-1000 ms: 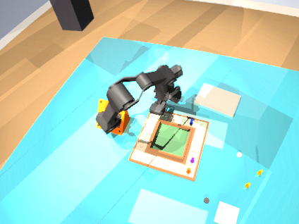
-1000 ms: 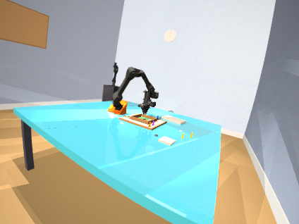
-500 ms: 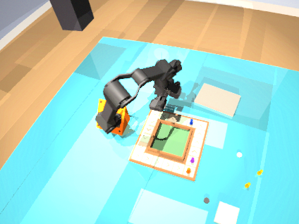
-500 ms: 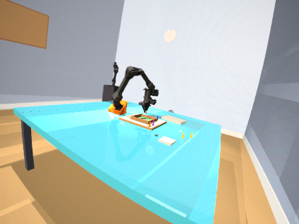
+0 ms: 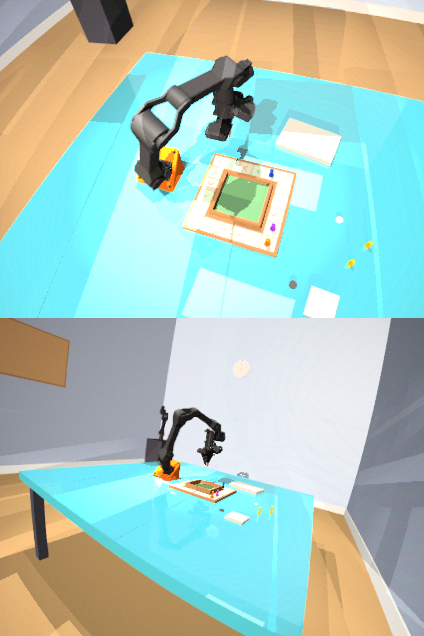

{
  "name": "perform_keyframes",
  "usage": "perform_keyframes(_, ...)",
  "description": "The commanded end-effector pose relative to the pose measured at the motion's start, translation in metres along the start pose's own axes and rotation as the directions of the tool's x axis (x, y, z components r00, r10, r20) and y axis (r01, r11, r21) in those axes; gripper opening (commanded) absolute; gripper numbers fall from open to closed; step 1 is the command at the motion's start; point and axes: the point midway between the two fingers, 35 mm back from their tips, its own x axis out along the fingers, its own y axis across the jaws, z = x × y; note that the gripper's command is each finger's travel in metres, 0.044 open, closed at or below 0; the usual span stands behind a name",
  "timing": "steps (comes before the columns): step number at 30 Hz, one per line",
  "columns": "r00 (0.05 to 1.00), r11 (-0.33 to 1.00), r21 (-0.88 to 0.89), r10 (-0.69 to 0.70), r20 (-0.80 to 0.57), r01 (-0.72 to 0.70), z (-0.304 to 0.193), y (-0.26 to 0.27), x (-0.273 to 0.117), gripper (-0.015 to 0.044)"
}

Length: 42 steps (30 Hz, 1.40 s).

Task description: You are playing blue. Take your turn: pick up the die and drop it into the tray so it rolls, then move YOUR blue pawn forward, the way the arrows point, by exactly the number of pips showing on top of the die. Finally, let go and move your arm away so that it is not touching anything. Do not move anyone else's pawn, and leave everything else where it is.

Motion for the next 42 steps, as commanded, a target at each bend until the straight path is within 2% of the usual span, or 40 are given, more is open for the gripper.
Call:
perform_keyframes(1,1.000,1.000,0.008,0.005,-0.005,-0.005,-0.002,-0.002,-0.014,0.0000)
perform_keyframes(5,1.000,1.000,-0.009,0.006,-0.005,-0.006,0.000,-0.004,-0.014,0.0000)
perform_keyframes(21,1.000,0.908,-0.419,0.022,-0.003,-0.021,0.036,-0.040,-0.008,0.0000)
perform_keyframes(31,1.000,0.767,-0.641,0.025,0.000,-0.019,0.055,-0.066,-0.002,0.0000)
perform_keyframes(42,1.000,0.553,-0.833,0.021,0.002,-0.010,0.073,-0.096,0.007,0.0000)
